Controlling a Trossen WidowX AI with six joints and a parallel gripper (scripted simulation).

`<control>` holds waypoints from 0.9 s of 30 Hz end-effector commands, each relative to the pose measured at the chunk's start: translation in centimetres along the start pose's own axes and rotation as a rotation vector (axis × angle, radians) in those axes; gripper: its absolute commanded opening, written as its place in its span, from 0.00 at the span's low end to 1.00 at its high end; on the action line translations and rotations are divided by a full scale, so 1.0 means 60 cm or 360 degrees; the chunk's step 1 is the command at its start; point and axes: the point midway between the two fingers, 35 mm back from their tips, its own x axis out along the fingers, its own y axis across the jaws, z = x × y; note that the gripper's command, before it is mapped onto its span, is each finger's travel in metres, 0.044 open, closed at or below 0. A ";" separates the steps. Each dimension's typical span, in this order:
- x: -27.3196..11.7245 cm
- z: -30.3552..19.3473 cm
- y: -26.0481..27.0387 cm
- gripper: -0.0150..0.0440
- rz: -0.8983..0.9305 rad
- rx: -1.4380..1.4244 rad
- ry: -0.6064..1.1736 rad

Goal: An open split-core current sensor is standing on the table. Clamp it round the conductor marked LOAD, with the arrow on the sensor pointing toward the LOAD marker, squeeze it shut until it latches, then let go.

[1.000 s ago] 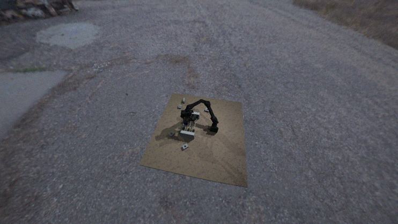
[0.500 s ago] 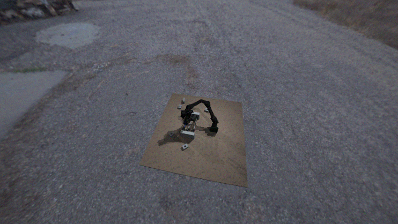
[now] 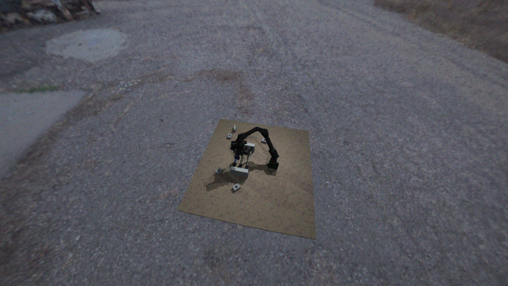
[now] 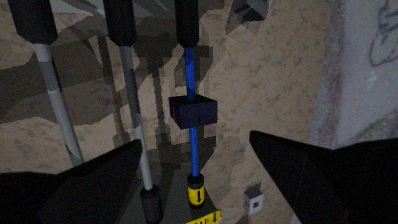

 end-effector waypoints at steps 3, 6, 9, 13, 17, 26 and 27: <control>0.000 0.001 0.001 1.00 0.0005 0.0004 -0.0003; 0.000 0.001 0.001 1.00 0.0005 0.0004 -0.0003; 0.001 -0.010 0.003 1.00 0.0021 0.0049 -0.0052; 0.002 -0.066 0.023 1.00 0.0106 0.0330 -0.0352; -0.005 -0.118 0.046 1.00 0.0134 0.0611 -0.0664; -0.041 -0.202 0.090 1.00 0.0011 0.1078 -0.1221; -0.041 -0.202 0.090 1.00 0.0011 0.1078 -0.1221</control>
